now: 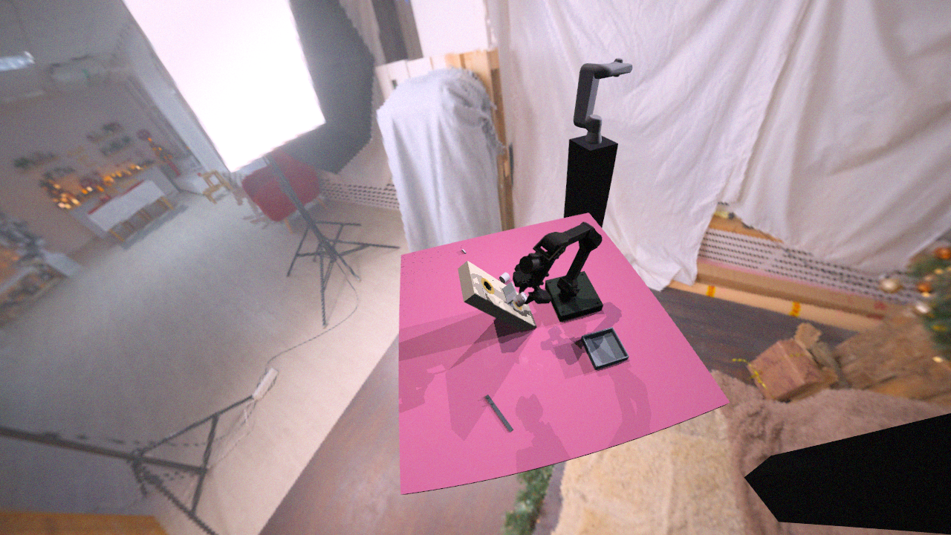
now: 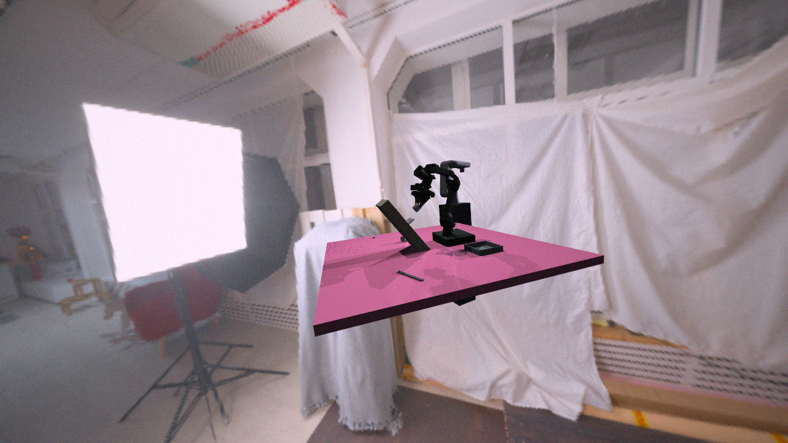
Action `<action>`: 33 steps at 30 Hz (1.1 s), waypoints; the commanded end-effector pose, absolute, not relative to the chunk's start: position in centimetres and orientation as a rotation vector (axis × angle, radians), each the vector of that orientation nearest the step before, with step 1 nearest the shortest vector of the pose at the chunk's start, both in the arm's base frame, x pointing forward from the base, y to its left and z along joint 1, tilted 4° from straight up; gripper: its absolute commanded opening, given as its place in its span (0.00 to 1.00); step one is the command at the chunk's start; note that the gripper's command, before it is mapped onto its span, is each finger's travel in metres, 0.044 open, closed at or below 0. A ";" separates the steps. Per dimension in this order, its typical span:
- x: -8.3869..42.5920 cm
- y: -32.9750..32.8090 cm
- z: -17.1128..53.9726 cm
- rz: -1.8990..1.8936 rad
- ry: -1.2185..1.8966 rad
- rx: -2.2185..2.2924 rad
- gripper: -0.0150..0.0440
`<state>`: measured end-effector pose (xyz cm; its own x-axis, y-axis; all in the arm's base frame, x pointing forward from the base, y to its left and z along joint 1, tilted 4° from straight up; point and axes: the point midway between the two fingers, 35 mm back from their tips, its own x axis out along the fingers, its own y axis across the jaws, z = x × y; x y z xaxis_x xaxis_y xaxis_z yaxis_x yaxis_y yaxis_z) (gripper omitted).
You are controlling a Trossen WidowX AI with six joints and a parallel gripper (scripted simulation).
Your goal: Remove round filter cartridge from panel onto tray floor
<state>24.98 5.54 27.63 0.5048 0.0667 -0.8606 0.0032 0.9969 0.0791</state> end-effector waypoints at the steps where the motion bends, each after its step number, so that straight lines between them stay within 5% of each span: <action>1: 24.3 7.3 27.6 0.128 1.031 0.028 0.25; 33: 15.5 19.4 26.1 0.841 0.922 -0.397 0.25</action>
<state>16.63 18.61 26.08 0.3491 0.4294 -0.8329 -0.7280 0.6840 0.0475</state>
